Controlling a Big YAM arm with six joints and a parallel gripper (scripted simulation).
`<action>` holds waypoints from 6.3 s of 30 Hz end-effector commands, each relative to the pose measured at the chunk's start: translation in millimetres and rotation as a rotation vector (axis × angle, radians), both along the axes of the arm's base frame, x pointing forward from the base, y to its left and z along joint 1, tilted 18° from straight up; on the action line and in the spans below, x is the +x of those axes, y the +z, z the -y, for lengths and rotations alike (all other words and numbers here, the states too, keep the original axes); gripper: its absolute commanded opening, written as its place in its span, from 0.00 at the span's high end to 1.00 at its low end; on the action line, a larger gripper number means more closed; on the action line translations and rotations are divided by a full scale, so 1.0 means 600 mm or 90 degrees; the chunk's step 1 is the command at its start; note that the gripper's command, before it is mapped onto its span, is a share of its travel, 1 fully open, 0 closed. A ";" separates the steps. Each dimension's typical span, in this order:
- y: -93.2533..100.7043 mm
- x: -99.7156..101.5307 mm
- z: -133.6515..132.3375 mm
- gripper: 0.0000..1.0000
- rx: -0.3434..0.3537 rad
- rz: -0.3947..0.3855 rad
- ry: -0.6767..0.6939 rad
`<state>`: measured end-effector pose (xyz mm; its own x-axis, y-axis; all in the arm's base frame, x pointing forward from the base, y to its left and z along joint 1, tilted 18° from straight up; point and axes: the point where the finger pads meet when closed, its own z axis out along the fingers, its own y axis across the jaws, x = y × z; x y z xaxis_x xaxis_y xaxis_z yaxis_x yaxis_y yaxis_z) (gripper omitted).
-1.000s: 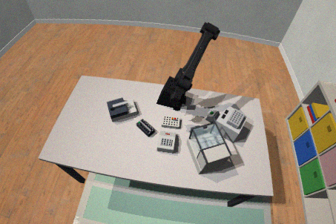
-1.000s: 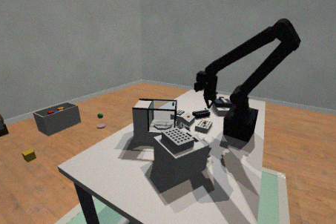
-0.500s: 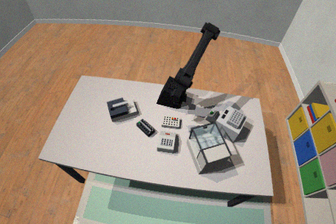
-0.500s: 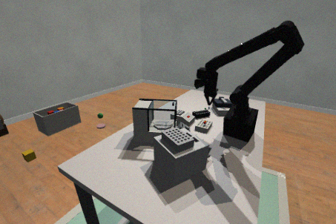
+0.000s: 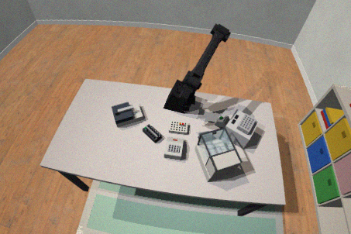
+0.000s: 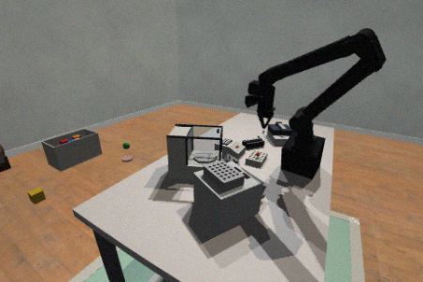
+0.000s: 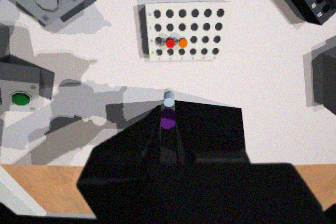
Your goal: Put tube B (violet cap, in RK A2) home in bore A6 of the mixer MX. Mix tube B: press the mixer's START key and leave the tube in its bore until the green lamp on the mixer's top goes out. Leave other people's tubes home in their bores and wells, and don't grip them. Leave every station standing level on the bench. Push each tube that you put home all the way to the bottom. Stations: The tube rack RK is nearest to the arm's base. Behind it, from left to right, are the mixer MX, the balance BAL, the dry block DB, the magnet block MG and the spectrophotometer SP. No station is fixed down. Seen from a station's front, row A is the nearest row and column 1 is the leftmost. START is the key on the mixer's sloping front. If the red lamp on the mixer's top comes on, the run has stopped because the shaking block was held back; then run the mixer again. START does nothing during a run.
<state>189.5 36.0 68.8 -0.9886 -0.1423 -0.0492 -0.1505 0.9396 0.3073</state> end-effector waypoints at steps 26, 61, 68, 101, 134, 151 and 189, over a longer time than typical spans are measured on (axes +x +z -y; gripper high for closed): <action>0.057 0.021 0.016 0.91 -0.002 0.024 0.003; 0.095 0.038 -0.048 0.91 -0.001 0.075 0.061; 0.121 0.028 -0.149 0.91 0.007 0.092 0.162; 0.246 -0.013 -0.538 0.91 0.018 0.219 0.591; 0.254 -0.023 -0.580 0.91 0.008 0.224 0.657; 0.249 -0.025 -0.581 0.91 0.006 0.221 0.660; 0.251 -0.025 -0.579 0.91 0.007 0.223 0.659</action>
